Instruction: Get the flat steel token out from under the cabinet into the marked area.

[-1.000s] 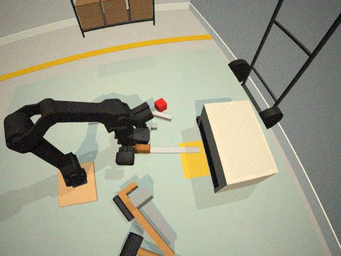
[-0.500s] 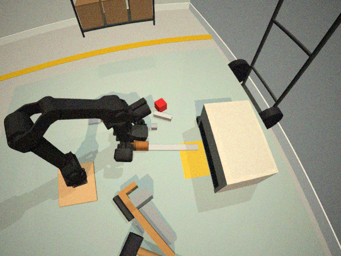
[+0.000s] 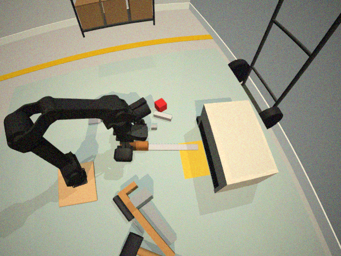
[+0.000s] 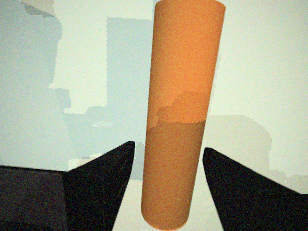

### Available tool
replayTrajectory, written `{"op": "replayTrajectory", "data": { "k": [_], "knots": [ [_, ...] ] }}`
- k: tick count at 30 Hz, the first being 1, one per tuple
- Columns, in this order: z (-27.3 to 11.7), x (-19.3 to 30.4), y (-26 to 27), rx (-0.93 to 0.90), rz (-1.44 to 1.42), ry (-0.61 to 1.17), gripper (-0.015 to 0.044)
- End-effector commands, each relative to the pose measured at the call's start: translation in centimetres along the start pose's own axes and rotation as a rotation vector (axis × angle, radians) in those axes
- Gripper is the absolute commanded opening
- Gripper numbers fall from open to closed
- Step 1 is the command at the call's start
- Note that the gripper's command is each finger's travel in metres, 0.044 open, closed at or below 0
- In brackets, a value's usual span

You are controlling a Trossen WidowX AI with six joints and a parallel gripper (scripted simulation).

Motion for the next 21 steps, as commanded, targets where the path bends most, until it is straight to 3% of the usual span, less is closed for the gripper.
{"op": "replayTrajectory", "data": {
  "k": [1,14,18,21],
  "knots": [
    [0.00,0.02,-0.04,-0.004,0.000,-0.003,0.0270],
    [0.33,0.08,-0.06,-0.004,0.001,-0.003,0.0270],
    [0.13,0.08,-0.13,-0.001,0.003,-0.003,0.0165],
    [0.13,0.08,-0.13,-0.001,0.003,-0.003,0.0145]
  ]
}}
Point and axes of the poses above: the point midway between the two fingers, 35 mm back from their tips, its own z axis out along the fingers, its own y axis across the jaws, x = y × z, the point moved 8 cm from there along -z, back along the fingers, and after that the axes turned 10 degrees about -z, right-handed, at the moved point
